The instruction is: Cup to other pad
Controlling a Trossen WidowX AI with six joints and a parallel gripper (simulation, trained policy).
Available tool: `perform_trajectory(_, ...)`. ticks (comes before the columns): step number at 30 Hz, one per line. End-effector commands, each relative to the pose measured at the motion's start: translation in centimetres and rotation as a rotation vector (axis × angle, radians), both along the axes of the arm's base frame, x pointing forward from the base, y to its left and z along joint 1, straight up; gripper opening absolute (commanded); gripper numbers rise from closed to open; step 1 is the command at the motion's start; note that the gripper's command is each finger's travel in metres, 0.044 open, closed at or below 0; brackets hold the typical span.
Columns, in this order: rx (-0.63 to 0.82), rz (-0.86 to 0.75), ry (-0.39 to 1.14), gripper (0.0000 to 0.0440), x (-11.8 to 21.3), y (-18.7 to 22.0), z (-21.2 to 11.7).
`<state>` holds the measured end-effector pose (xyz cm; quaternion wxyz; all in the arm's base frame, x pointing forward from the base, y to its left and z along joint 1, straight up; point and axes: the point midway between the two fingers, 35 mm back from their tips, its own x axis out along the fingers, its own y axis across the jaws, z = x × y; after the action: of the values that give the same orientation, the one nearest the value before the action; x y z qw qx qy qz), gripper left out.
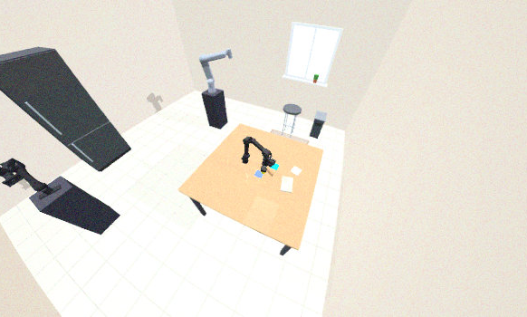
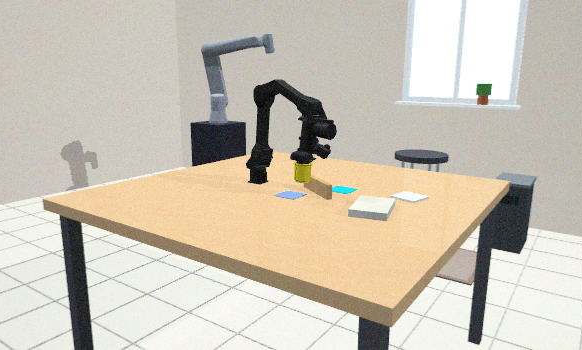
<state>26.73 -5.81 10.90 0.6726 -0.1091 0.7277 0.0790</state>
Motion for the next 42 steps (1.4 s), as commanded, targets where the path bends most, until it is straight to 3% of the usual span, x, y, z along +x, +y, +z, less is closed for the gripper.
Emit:
perform_trajectory(1,-0.002,0.020,-0.047,0.0000,1.0,0.7,1.5)
perform_trajectory(21,0.002,0.108,-0.201,0.0000,5.9,6.5,3.9)
perform_trajectory(42,0.033,0.185,-0.281,0.0000,8.7,14.5,2.0)
